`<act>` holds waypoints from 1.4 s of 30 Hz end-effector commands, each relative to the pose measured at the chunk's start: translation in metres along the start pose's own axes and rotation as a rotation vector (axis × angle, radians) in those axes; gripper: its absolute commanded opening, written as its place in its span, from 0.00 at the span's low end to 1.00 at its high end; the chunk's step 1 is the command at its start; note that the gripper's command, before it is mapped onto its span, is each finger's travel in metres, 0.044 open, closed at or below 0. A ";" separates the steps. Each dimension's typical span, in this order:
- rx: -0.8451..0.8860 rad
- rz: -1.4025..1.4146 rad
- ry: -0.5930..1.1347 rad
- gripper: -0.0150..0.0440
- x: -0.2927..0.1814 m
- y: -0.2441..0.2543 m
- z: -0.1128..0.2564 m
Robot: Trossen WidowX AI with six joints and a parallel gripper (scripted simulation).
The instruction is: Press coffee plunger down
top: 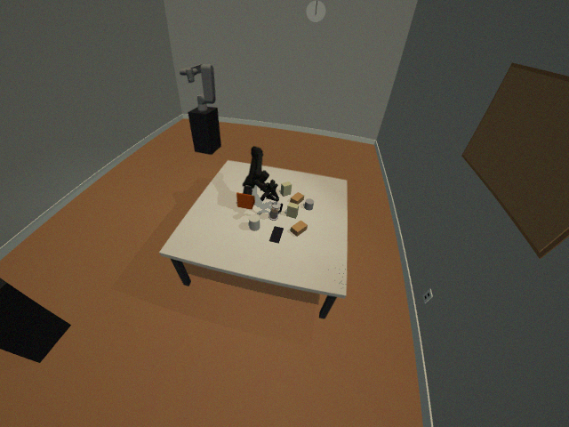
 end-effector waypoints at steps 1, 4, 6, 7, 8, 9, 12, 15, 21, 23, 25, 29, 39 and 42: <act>0.010 -0.041 0.052 0.46 -0.020 0.005 -0.007; 0.011 -0.041 0.050 0.46 -0.022 0.006 -0.011; 0.011 -0.041 0.049 0.46 -0.021 0.006 -0.014; 0.012 -0.041 0.049 0.46 -0.021 0.006 -0.015; 0.012 -0.041 0.049 0.46 -0.021 0.006 -0.015; 0.012 -0.041 0.049 0.46 -0.020 0.006 -0.016; 0.012 -0.041 0.049 0.46 -0.019 0.005 -0.019; 0.013 -0.041 0.049 0.46 -0.018 0.004 -0.020; 0.013 -0.041 0.048 0.46 -0.018 0.003 -0.021; 0.013 -0.041 0.048 0.46 -0.017 0.003 -0.021; 0.013 -0.040 0.048 0.46 -0.017 0.003 -0.021; 0.013 -0.040 0.048 0.46 -0.017 0.002 -0.021; 0.013 -0.040 0.048 0.46 -0.016 0.001 -0.022; 0.013 -0.040 0.048 0.46 -0.016 0.001 -0.023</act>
Point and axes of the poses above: the point midway between the two fingers, 35 mm back from their tips, its own z axis back along the fingers, its own y axis across the jaws, x = y × z, the point moved 7 cm from there along z, back along the fingers, and after that the axes turned 12 degrees about z, right-handed, at the moved point
